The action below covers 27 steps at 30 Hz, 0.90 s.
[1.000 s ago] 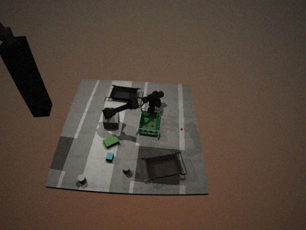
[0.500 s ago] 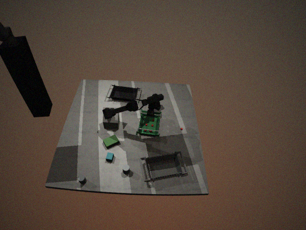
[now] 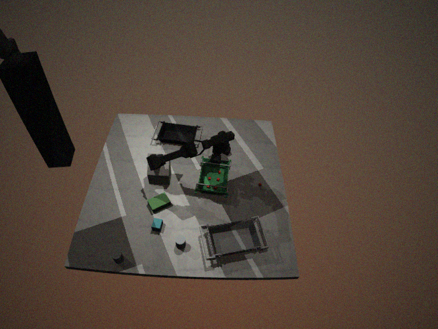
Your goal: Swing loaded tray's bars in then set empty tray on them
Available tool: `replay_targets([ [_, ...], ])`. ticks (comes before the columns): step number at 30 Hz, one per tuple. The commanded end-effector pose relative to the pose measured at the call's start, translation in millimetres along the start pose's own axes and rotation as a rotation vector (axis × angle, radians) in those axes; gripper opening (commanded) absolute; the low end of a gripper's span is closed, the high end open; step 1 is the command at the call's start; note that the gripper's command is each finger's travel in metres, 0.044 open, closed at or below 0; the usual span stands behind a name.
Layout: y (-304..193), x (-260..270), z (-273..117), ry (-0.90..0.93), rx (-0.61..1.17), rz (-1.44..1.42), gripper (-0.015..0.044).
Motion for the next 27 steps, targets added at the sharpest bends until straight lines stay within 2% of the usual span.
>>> replay_targets([
  [1, -0.3, 0.2, 0.8, -0.001, 0.000, -0.003, 0.0086],
  [9, -0.3, 0.2, 0.8, -0.001, 0.000, -0.003, 0.0086],
  [12, -0.3, 0.2, 0.8, -0.001, 0.000, -0.003, 0.0008],
  [13, -0.3, 0.2, 0.8, -0.001, 0.000, -0.003, 0.0000],
  [27, -0.1, 0.1, -0.1, 0.000, 0.000, 0.000, 0.0000],
])
Point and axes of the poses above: the point midway between the two fingers, 35 mm back from their tips, its own z axis out along the fingers, its own x axis across the jaws, y = z × x, the point moved 5 cm from there along -z, back along the fingers, and after that the axes turned 12 degrees about z, right-handed, at the moved point
